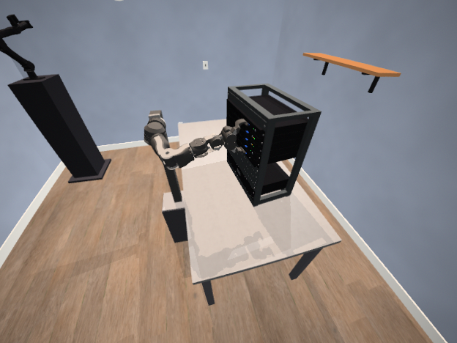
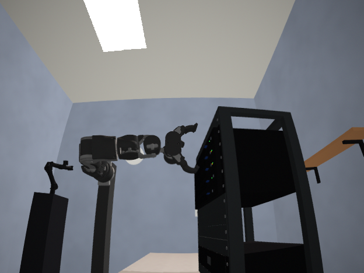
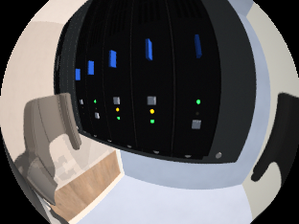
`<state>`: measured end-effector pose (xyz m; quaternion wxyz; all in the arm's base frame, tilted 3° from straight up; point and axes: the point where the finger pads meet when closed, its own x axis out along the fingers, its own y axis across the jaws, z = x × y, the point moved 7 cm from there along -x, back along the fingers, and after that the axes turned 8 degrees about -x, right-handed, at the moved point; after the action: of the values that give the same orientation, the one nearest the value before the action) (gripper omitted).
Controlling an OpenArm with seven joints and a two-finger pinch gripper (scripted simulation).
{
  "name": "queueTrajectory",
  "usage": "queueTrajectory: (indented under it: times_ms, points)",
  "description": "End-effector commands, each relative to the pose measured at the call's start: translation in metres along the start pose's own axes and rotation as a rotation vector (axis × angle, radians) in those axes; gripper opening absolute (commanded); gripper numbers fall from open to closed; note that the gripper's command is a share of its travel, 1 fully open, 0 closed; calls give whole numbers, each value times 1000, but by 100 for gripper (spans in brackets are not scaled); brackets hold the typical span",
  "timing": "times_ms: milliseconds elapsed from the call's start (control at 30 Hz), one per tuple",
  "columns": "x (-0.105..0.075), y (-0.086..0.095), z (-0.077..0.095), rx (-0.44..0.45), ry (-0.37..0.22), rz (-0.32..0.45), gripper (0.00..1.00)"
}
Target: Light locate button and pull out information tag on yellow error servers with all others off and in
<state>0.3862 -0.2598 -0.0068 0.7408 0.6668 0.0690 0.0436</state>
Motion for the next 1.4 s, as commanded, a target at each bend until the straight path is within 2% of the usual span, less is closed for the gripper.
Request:
queueTrajectory:
  times_ms: [0,967,1067,1267,1367]
  points:
    - [0,2,0,2,-1,2,100]
    - [0,2,0,2,-2,2,100]
    - [0,10,2,2,-3,1,100]
    - [0,44,7,2,-3,0,100]
    - [0,47,7,2,-2,1,100]
